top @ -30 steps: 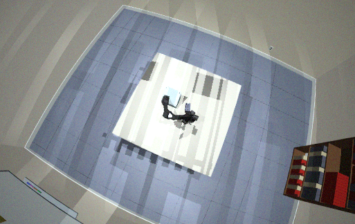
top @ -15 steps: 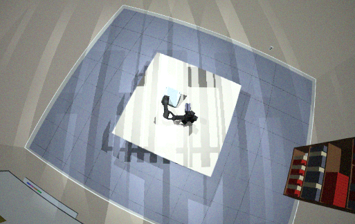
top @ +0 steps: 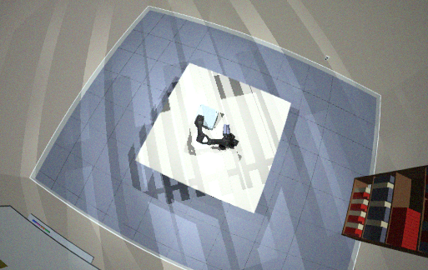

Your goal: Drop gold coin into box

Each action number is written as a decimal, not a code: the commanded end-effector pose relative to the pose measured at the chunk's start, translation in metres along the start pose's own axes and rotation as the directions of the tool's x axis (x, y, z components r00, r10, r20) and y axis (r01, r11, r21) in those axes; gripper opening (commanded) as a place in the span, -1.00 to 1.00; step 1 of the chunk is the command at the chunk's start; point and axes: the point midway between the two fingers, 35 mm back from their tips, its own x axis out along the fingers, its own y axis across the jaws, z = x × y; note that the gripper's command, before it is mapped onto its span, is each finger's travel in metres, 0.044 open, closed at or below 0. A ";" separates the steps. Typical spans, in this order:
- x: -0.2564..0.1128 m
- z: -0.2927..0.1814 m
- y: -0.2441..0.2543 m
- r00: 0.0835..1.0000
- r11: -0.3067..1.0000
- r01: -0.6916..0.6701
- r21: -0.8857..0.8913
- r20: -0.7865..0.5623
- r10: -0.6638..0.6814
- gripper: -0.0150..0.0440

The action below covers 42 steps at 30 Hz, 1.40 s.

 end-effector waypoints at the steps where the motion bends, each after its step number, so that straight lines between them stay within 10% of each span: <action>1: -0.005 0.002 -0.002 1.000 1.000 -0.002 -0.014 0.013 0.002 -0.49; 42: -0.093 -0.001 0.002 1.000 0.998 0.004 0.062 -0.010 -0.003 -0.49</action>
